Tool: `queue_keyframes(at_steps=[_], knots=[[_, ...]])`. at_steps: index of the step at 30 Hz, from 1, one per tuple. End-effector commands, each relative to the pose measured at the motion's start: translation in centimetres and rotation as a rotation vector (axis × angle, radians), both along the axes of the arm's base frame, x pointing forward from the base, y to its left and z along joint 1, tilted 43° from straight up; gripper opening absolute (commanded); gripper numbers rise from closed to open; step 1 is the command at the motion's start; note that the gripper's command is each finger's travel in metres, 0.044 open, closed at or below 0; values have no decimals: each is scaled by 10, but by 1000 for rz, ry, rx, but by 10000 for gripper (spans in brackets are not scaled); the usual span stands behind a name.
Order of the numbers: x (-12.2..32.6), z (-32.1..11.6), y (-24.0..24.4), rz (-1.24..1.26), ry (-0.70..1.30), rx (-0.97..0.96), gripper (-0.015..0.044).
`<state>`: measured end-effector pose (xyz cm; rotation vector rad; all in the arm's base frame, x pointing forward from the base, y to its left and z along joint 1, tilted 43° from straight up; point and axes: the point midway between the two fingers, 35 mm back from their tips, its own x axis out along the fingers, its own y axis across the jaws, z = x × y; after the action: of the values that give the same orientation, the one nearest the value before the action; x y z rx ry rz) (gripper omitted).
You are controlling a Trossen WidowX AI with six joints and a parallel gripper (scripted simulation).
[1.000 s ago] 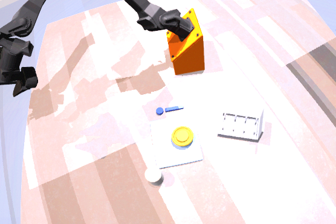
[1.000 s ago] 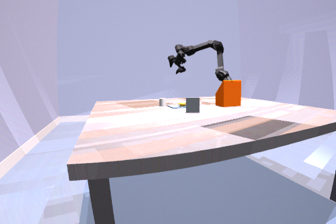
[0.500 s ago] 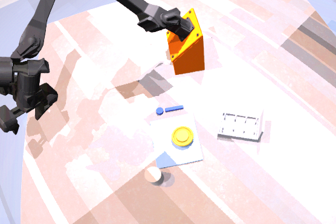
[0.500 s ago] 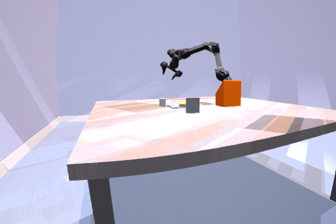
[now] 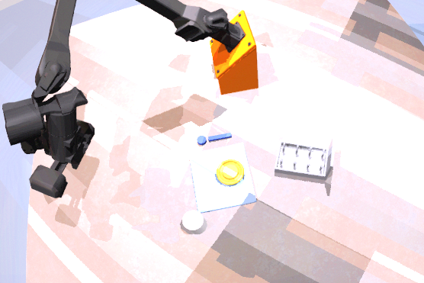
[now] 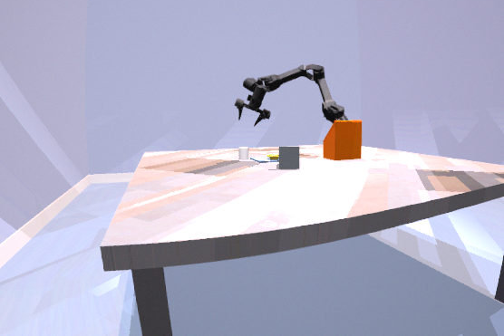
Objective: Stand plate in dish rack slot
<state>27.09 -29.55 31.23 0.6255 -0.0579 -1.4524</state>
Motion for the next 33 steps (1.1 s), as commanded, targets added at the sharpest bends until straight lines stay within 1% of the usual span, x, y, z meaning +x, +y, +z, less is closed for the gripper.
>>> queue_keyframes(at_steps=[1,17,33], knots=[[10,-24,7,49,110,36,400],[42,-114,52,296,584,149,400],[47,-196,106,567,1061,225,400]])
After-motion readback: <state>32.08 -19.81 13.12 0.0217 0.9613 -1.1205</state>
